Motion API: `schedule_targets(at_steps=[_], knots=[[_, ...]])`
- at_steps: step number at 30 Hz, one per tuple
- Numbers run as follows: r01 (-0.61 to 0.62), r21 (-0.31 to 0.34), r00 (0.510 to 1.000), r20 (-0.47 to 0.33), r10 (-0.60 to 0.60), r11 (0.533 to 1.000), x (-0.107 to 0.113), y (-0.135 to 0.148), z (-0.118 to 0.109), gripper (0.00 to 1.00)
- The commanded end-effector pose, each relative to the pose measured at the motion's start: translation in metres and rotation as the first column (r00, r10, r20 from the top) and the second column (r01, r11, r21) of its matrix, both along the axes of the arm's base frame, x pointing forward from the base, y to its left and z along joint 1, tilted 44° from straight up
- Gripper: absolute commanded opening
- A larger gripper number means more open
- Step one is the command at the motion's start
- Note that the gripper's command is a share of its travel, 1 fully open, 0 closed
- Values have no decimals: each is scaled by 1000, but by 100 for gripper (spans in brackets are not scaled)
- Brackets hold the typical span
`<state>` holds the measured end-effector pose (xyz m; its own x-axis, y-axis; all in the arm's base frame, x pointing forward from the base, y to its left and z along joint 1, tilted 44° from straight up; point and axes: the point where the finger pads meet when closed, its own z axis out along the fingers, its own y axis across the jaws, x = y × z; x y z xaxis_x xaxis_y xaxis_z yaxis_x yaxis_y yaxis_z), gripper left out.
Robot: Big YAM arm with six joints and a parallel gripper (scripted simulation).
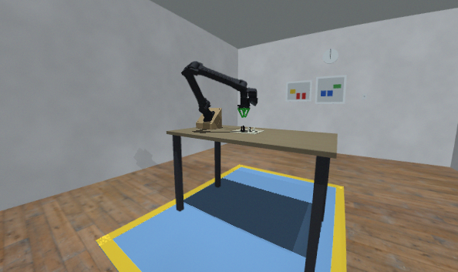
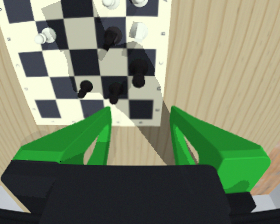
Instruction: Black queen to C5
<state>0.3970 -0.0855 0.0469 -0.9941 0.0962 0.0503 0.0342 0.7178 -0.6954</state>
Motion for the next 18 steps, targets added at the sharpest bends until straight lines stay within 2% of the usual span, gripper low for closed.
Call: schedule_targets(at_steps=[1, 18], knots=[[-5, 1, 1000, 25, 5, 1000, 12, 10, 7, 100], [-8, 2, 1000, 27, 8, 1000, 12, 10, 9, 100]])
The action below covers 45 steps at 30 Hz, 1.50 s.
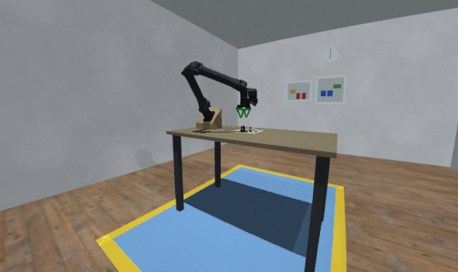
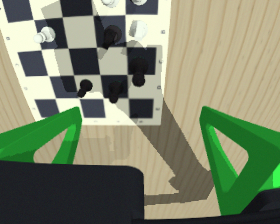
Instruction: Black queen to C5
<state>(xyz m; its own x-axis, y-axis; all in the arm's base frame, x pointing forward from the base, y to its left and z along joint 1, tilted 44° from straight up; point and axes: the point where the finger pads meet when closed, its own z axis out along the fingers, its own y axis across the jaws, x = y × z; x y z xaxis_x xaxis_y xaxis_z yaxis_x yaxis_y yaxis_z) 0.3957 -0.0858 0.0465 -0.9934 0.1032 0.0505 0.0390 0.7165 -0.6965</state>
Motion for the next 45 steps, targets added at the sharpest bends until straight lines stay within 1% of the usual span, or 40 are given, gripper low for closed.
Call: schedule_targets(at_steps=[1, 6, 7, 10, 17, 19, 20, 23, 26, 29, 33, 36, 37, 45], knots=[[-15, 3, 1000, 27, 15, 1000, 14, 10, 10, 100], [-18, 4, 999, 38, 18, 1000, 17, 13, 12, 100], [-20, 5, 999, 49, 19, 1000, 20, 15, 16, 100], [-20, 7, 998, 65, 19, 1000, 22, 18, 25, 100], [-19, 10, 998, 66, 19, 1000, 24, 36, 44, 100], [-19, 10, 998, 66, 19, 1000, 24, 36, 44, 100], [-20, 5, 999, 41, 19, 1000, 23, 39, 37, 100], [-19, 12, 998, 63, 18, 1000, 25, 49, 55, 100], [-19, 13, 998, 67, 19, 1000, 26, 57, 65, 100], [-19, 10, 998, 53, 19, 1000, 26, 62, 65, 100], [-20, 11, 998, 58, 19, 1000, 26, 65, 70, 100], [-20, 11, 998, 58, 19, 1000, 26, 65, 70, 100], [-12, 8, 999, 44, 12, 1000, 21, 61, 66, 100], [-16, 8, 999, 41, 15, 1000, 21, 61, 66, 100]])
